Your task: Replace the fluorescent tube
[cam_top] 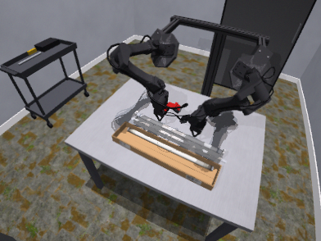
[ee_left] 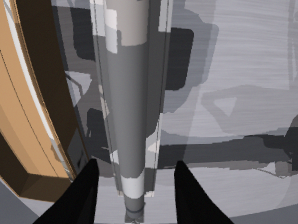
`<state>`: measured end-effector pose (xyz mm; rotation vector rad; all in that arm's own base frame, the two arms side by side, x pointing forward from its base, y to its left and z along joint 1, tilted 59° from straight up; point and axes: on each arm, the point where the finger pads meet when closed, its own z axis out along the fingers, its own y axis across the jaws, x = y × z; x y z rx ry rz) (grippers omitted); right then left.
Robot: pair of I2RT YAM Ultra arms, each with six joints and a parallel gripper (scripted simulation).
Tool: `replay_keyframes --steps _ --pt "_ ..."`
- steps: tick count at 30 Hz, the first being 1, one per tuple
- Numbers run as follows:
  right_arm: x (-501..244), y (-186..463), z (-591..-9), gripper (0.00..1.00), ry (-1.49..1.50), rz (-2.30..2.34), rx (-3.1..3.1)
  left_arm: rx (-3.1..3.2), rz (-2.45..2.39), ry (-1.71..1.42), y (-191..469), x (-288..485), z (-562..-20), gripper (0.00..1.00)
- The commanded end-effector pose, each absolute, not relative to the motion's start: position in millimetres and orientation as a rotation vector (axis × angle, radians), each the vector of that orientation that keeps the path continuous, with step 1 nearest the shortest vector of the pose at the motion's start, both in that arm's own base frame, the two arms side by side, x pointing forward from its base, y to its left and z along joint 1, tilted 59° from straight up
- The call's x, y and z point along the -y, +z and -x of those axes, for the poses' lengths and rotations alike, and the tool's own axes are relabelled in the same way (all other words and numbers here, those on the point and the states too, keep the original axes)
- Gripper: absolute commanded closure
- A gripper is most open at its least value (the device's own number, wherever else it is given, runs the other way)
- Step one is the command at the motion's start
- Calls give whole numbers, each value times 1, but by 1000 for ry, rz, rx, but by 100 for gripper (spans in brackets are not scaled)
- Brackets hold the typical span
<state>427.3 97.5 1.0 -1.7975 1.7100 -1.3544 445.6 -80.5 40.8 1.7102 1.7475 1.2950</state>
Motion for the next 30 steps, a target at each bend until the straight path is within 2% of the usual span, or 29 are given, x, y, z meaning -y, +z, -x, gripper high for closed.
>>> replay_keyframes --steps 1,11,13,17,30 --pt "-111 8 -429 51 -1324 1800 -1686 -1730 -1741 1259 39 89 -434 51" --pt "-101 3 -427 51 -1334 1827 -1697 -1707 -1729 1270 42 92 -446 51" --pt "-107 21 -437 51 -1336 1773 -1681 -1712 -1751 1267 34 91 -442 51" --pt "-97 -8 -419 51 -1330 1848 -1702 -1721 -1756 1264 33 89 -438 51" --pt "-106 0 -427 51 -1326 1829 -1694 -1717 -1746 1265 38 90 -440 51"
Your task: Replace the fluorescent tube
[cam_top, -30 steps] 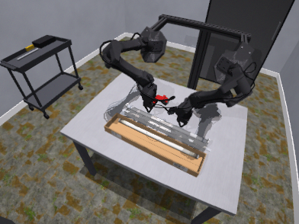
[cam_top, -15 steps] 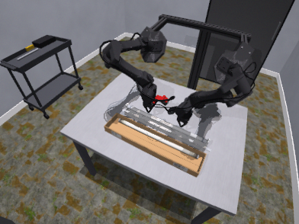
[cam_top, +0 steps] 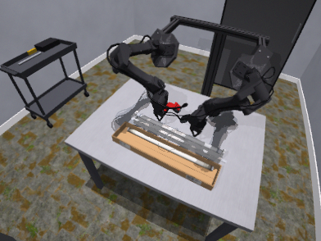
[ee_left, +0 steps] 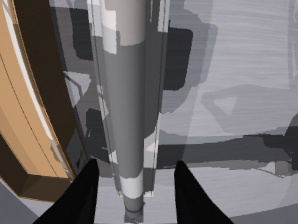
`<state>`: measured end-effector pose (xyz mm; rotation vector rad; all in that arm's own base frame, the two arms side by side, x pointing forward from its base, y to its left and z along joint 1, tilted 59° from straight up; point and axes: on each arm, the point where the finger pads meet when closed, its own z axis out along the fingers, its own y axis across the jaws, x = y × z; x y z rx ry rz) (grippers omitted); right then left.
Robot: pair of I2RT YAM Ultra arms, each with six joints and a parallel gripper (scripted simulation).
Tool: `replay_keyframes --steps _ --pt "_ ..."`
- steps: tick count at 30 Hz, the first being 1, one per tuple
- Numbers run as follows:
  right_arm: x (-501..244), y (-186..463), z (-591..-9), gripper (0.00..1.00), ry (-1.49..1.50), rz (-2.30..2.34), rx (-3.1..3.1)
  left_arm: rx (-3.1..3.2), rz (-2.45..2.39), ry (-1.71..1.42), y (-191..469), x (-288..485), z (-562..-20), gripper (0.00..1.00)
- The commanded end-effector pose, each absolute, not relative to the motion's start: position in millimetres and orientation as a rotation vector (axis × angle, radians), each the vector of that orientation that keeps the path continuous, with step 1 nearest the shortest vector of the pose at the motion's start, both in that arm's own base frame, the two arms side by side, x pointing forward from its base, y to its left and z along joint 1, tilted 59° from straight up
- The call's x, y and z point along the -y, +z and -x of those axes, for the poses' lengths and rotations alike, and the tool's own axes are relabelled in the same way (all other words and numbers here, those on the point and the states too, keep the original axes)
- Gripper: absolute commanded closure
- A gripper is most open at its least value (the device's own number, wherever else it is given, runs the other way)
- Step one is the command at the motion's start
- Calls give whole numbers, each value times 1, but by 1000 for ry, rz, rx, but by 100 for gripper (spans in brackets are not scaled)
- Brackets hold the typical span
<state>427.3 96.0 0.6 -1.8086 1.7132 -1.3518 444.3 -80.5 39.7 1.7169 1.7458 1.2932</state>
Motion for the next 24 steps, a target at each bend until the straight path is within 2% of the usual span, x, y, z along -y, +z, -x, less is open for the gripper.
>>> replay_keyframes --steps 1,24 --pt "-106 0 -428 51 -1326 1828 -1693 -1716 -1746 1266 41 91 -442 51" --pt "-111 4 -431 51 -1324 1815 -1686 -1703 -1711 1271 53 95 -451 51"
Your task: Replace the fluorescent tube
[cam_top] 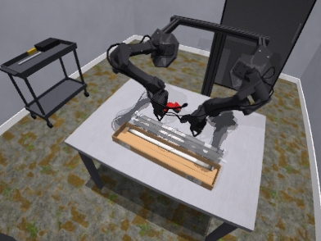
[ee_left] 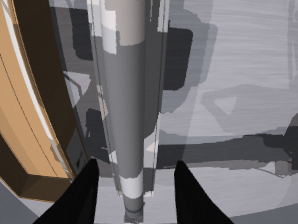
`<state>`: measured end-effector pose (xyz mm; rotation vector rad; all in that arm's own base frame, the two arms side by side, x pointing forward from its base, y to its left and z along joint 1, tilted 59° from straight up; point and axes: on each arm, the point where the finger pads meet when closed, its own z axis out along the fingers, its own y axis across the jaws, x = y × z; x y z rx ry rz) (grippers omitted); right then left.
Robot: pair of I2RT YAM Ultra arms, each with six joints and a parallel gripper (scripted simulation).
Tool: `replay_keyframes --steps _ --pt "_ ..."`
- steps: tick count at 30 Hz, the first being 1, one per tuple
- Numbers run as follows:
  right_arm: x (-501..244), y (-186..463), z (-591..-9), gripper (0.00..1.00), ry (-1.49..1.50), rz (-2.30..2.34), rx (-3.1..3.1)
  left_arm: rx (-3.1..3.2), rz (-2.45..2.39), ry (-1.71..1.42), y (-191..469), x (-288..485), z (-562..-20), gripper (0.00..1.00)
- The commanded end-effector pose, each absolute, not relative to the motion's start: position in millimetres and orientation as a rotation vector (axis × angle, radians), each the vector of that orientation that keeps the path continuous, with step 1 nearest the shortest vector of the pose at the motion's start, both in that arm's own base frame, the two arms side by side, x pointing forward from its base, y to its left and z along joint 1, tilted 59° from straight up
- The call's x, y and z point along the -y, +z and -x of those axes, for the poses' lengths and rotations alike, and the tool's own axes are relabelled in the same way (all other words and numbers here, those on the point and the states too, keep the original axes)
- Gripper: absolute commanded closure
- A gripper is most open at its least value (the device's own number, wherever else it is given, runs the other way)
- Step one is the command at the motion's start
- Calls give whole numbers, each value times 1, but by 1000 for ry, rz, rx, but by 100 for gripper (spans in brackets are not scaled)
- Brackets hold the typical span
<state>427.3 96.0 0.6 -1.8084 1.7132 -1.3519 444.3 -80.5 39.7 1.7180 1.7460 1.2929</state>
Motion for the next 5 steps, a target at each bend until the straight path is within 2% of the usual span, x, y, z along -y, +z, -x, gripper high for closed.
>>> replay_keyframes --steps 1,5 --pt "-111 4 -431 51 -1324 1815 -1686 -1703 -1711 1271 53 95 -451 51" --pt "-111 4 -431 51 -1324 1815 -1686 -1703 -1711 1271 53 95 -451 51"
